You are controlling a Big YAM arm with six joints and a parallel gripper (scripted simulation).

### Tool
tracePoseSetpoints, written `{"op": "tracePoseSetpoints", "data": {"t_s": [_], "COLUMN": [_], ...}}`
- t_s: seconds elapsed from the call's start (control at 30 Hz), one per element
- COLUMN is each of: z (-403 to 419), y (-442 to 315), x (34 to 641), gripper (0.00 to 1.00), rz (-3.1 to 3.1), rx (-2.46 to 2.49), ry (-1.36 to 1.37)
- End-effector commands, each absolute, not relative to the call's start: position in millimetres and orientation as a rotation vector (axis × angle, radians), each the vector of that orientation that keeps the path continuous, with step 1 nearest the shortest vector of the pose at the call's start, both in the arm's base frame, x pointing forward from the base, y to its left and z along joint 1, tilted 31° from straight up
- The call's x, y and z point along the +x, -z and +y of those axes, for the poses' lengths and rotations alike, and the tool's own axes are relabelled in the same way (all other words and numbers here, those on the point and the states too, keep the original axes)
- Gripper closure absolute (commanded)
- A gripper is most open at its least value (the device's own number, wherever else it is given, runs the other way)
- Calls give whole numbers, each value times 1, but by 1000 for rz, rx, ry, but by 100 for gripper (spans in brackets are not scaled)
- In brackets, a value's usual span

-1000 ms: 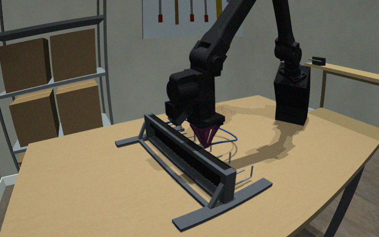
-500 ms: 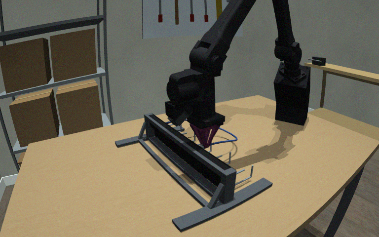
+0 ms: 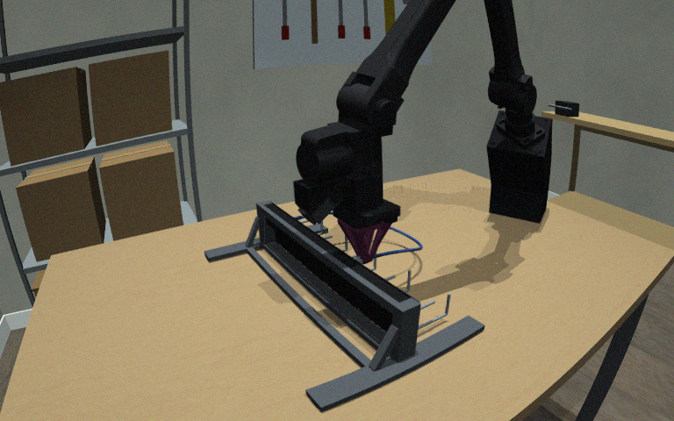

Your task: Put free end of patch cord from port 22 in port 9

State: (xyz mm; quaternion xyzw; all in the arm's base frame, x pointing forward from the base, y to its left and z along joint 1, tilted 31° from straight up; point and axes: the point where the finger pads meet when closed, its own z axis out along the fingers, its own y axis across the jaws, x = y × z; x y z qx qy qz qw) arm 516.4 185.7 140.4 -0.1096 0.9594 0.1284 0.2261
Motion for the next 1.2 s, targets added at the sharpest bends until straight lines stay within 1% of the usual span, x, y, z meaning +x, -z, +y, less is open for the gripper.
{"op": "tracePoseSetpoints", "data": {"t_s": [0.0, 1.17], "z": [190, 187], "y": [-168, -161], "x": [535, 537], "gripper": [100, 100], "rz": [2592, 2607], "rx": [-311, -304], "ry": [-360, -356]}}
